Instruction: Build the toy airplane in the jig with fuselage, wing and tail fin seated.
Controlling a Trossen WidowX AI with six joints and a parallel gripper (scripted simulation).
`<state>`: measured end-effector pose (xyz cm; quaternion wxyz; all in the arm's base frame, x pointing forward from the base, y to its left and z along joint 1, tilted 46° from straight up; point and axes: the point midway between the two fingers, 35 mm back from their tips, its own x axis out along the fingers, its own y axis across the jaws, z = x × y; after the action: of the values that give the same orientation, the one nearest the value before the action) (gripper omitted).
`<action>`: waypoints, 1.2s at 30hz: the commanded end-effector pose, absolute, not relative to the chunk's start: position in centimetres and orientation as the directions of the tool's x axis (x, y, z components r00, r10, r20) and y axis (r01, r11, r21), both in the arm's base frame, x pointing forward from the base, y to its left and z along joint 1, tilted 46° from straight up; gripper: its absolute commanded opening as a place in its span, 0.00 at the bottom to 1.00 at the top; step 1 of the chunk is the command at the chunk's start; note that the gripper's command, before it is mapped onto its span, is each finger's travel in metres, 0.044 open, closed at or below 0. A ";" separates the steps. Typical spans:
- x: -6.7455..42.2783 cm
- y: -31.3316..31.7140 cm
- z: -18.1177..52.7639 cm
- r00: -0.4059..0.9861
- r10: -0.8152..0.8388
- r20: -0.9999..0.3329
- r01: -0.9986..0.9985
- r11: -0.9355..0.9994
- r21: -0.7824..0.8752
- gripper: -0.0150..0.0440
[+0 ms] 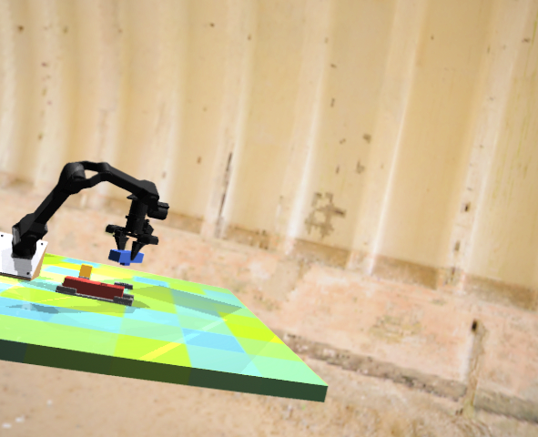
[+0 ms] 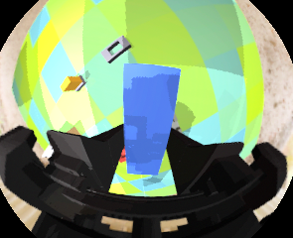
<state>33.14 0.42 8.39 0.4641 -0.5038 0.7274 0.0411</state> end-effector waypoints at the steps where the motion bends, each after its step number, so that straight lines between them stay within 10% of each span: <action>1: 32.6 -0.8 9.5 -0.051 -0.697 -0.716 -0.819 0.439 -0.369 0.25; 31: 27.6 -7.3 13.2 -0.060 -0.715 -0.696 -0.992 0.118 -0.035 0.25; 36: 27.6 -7.3 13.2 -0.060 -0.715 -0.696 -0.992 0.118 -0.035 0.48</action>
<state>27.77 -7.08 12.84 0.2941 -0.6158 0.6918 0.2362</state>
